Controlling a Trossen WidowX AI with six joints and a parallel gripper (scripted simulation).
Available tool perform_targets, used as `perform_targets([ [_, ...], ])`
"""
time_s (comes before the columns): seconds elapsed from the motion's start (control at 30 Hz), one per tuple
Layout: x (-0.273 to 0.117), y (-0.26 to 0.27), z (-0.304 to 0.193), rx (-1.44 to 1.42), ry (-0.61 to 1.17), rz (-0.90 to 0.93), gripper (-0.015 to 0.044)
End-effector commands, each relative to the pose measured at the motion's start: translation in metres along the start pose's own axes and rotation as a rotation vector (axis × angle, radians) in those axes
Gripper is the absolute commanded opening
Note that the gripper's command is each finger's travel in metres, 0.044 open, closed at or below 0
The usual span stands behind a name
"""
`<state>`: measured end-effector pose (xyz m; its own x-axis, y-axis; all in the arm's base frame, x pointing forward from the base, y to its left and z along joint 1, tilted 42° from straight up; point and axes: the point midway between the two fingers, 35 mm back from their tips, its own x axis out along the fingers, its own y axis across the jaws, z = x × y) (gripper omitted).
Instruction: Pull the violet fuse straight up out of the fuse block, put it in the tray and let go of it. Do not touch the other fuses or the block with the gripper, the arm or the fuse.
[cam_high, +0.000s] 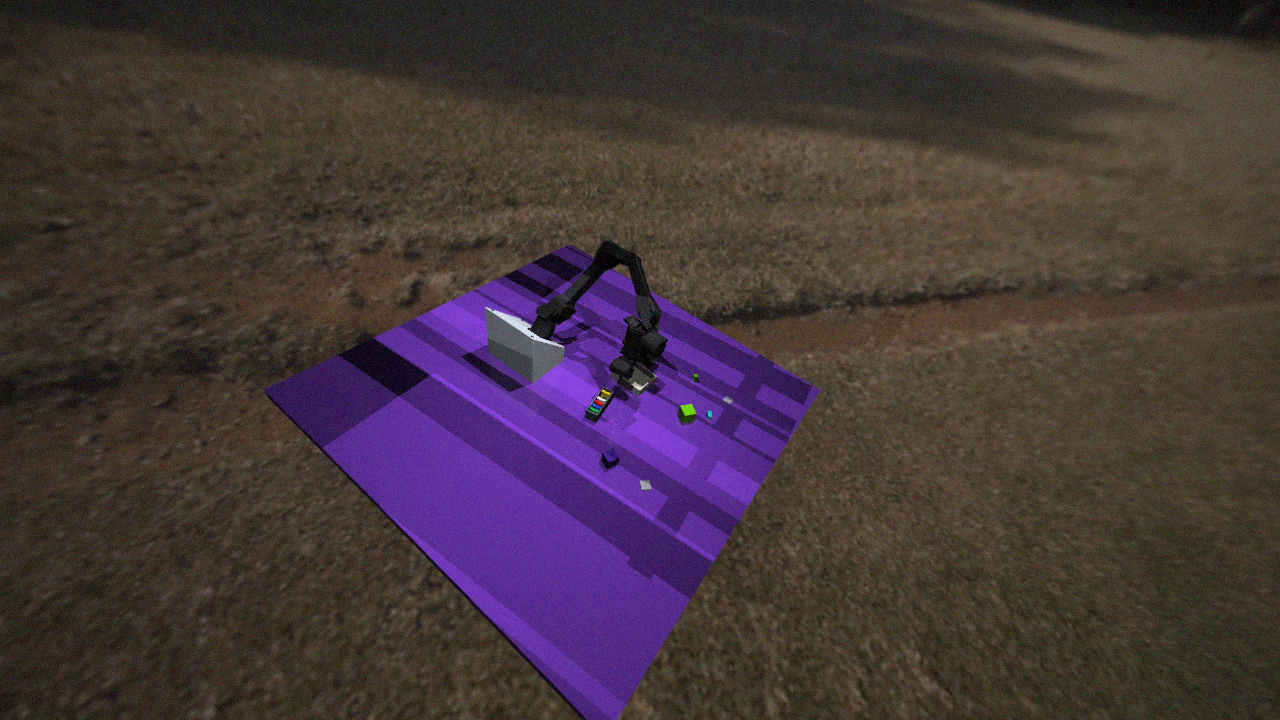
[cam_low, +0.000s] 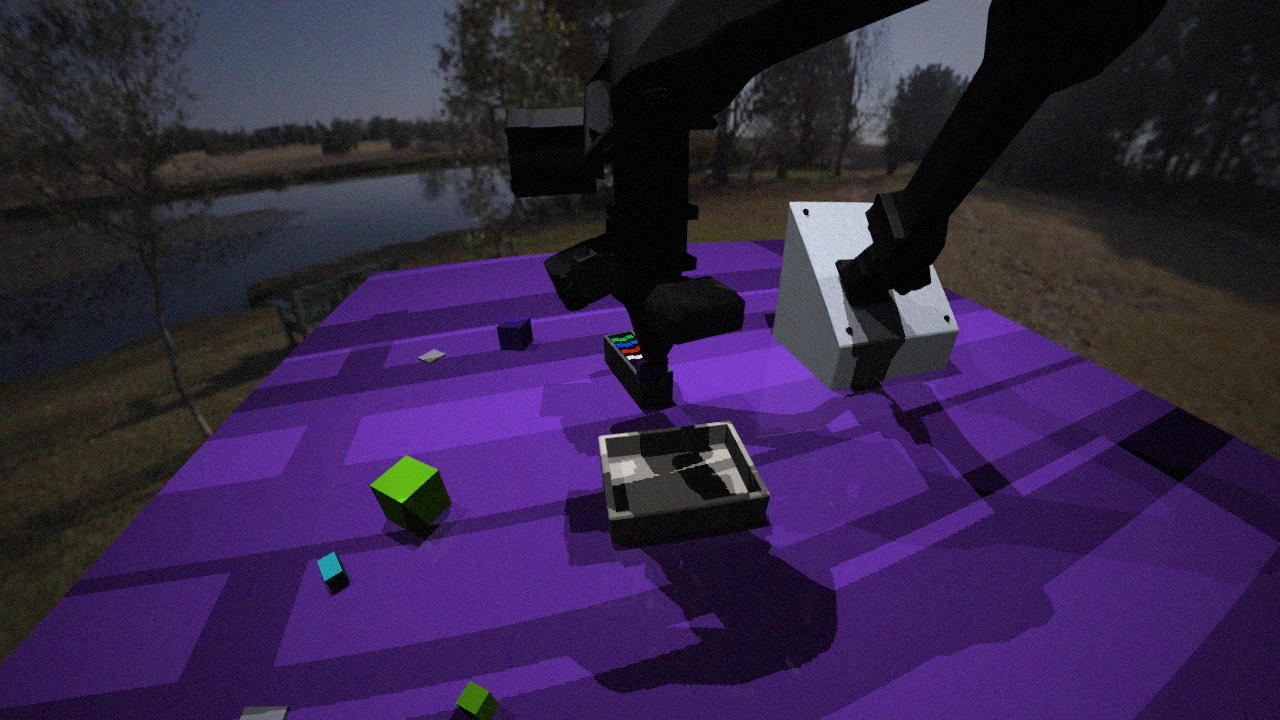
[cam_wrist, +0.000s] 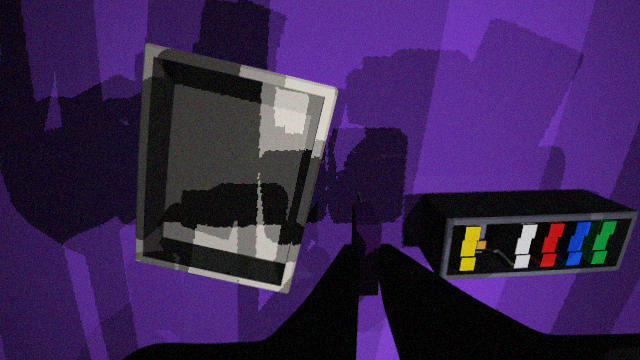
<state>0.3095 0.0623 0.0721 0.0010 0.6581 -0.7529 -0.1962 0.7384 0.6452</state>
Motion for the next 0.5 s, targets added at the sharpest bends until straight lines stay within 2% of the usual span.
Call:
perform_targets([
  [0.0, -0.005, 0.038, 0.007, -0.008, -0.015, 0.006, 0.0],
  [0.17, -0.005, 0.071, 0.008, -0.009, -0.016, 0.018, 0.0],
  [0.47, -0.004, 0.072, 0.008, -0.009, -0.016, 0.019, 0.0],
])
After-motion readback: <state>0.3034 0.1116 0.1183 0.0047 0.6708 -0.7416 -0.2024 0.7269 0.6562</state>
